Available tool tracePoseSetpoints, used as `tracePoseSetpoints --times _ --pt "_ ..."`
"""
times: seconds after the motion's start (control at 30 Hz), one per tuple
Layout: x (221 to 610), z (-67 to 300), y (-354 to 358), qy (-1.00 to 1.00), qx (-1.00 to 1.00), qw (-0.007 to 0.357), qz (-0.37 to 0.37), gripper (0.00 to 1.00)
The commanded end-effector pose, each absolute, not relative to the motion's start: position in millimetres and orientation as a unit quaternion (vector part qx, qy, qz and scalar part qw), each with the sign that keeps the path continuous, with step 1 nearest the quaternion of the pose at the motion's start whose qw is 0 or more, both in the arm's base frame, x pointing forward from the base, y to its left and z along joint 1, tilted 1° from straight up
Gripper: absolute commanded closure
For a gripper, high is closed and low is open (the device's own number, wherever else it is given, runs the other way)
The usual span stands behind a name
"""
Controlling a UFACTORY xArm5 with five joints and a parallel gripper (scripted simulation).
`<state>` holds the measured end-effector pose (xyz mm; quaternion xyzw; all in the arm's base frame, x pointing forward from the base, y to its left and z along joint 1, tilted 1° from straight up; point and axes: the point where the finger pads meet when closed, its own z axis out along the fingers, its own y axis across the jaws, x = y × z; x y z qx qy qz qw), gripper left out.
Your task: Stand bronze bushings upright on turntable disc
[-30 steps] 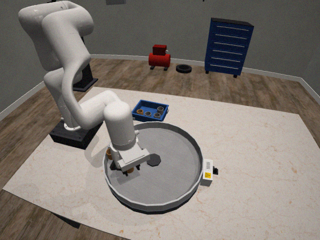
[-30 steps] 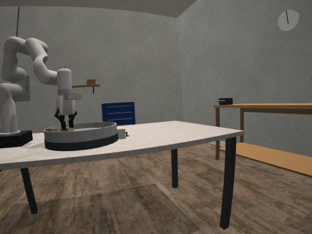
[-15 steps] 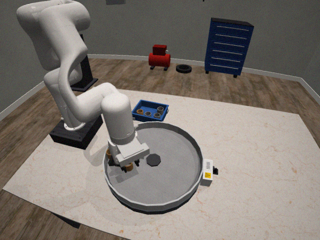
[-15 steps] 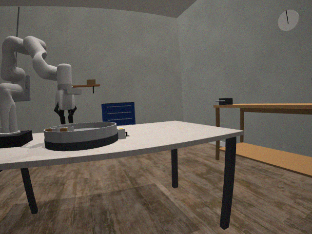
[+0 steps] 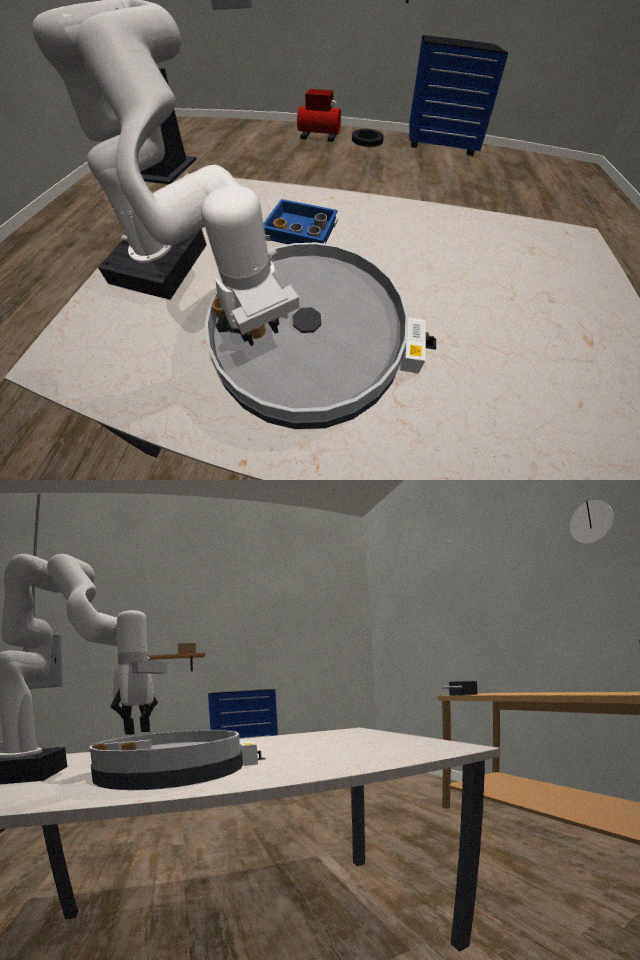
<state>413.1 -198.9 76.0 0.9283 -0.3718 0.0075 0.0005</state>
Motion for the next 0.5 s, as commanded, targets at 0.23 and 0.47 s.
tracePoseSetpoints --times 0.23,0.47 --pt "414.3 77.5 -199.5 -0.372 0.928 0.001 0.009 0.51" --pt "414.2 77.5 -199.2 -0.373 0.928 0.001 0.010 0.52"
